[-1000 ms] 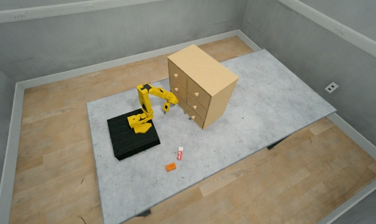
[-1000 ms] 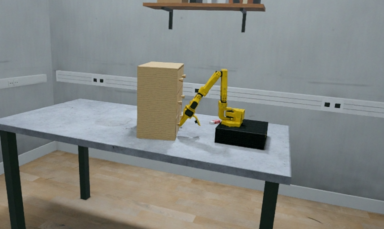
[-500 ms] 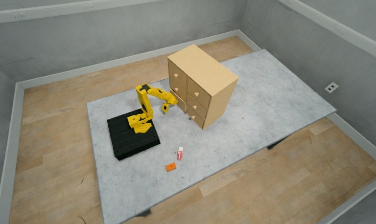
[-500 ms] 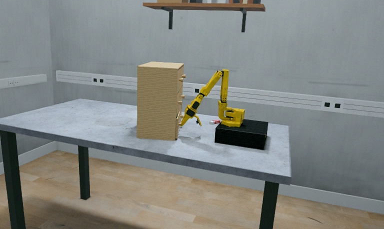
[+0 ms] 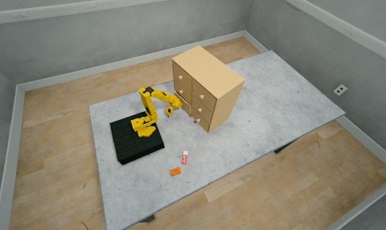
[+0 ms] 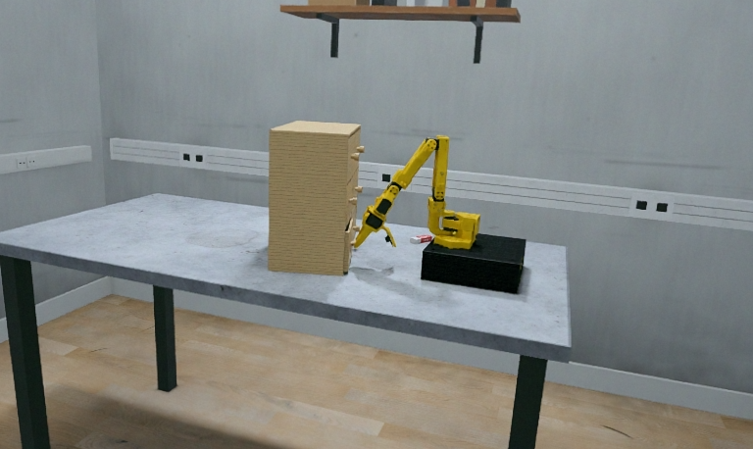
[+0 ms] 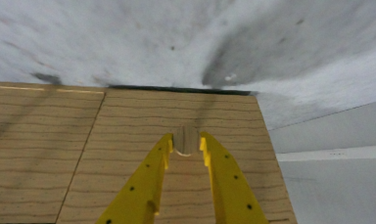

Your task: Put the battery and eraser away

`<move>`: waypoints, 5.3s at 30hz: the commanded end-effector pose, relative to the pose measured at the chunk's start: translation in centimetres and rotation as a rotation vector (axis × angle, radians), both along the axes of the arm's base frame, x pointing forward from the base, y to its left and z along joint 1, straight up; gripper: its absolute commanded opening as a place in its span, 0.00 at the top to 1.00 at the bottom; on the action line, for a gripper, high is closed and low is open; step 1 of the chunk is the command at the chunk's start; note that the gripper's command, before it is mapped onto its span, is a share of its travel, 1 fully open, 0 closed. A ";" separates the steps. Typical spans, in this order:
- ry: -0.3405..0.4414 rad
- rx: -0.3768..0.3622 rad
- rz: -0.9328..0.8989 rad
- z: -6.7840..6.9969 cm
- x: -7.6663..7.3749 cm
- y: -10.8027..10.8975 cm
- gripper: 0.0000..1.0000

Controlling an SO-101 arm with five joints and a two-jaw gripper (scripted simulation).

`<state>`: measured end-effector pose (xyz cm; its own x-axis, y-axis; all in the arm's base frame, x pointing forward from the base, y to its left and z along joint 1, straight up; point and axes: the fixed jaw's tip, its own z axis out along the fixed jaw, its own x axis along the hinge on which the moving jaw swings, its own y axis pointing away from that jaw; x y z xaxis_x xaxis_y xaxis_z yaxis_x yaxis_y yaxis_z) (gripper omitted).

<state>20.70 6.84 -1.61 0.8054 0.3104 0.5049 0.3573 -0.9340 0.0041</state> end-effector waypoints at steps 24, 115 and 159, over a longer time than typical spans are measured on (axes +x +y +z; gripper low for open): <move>0.003 -0.001 0.000 0.0 -1.2 -0.4 1.00; 0.003 -0.001 0.015 0.0 -4.1 -1.2 1.00; 0.002 -0.002 0.022 0.0 -5.2 -1.5 1.00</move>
<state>15.76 5.16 -1.64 0.8024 0.3221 0.5024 0.3682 -0.9297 0.0079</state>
